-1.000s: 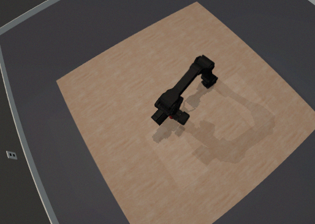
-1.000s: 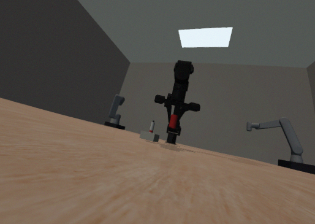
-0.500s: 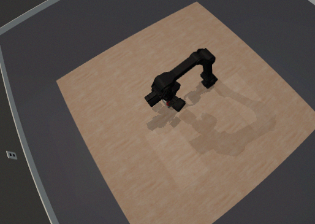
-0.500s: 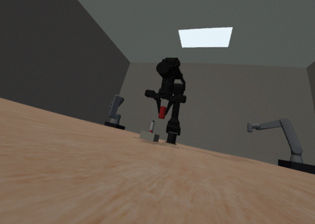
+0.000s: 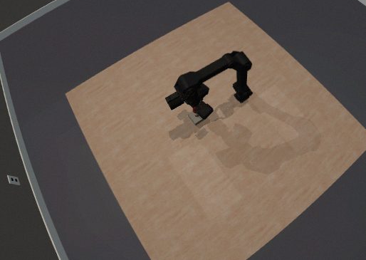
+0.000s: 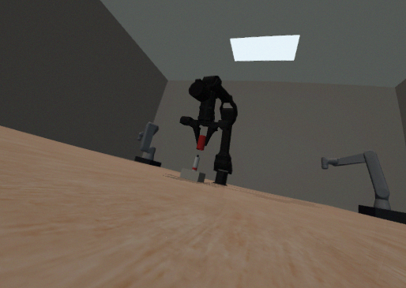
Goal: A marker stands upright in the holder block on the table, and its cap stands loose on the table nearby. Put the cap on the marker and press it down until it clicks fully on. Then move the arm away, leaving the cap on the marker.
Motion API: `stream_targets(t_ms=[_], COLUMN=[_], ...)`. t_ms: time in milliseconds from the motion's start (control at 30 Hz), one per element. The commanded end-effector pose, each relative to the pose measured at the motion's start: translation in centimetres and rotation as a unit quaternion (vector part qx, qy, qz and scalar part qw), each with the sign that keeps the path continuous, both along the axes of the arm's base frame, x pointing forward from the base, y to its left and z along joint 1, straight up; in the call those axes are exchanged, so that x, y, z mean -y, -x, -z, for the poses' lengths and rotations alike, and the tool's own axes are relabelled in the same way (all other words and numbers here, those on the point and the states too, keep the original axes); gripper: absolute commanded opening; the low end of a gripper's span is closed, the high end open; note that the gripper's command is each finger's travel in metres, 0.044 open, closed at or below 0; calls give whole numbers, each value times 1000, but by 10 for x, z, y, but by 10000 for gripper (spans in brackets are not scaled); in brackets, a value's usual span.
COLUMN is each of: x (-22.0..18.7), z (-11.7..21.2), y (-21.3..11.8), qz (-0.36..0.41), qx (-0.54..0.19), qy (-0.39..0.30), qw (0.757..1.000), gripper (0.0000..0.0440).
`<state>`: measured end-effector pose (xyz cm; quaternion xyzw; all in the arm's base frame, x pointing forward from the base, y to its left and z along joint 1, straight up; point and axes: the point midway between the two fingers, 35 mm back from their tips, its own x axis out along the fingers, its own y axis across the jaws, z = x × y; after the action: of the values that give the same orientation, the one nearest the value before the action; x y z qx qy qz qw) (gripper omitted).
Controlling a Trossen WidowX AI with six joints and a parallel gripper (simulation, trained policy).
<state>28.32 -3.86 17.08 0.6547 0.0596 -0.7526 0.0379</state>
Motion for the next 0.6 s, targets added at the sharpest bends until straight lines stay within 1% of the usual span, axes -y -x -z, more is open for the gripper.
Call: stream_targets(t_ms=[0,200,567], x=[1,3,5], z=[0,5,23], y=[3,6,10], qz=[2,10,17], qx=[4,4,-5], qy=[-4,-6,-8], qw=[1000,1000,1000], gripper=[0,0,0])
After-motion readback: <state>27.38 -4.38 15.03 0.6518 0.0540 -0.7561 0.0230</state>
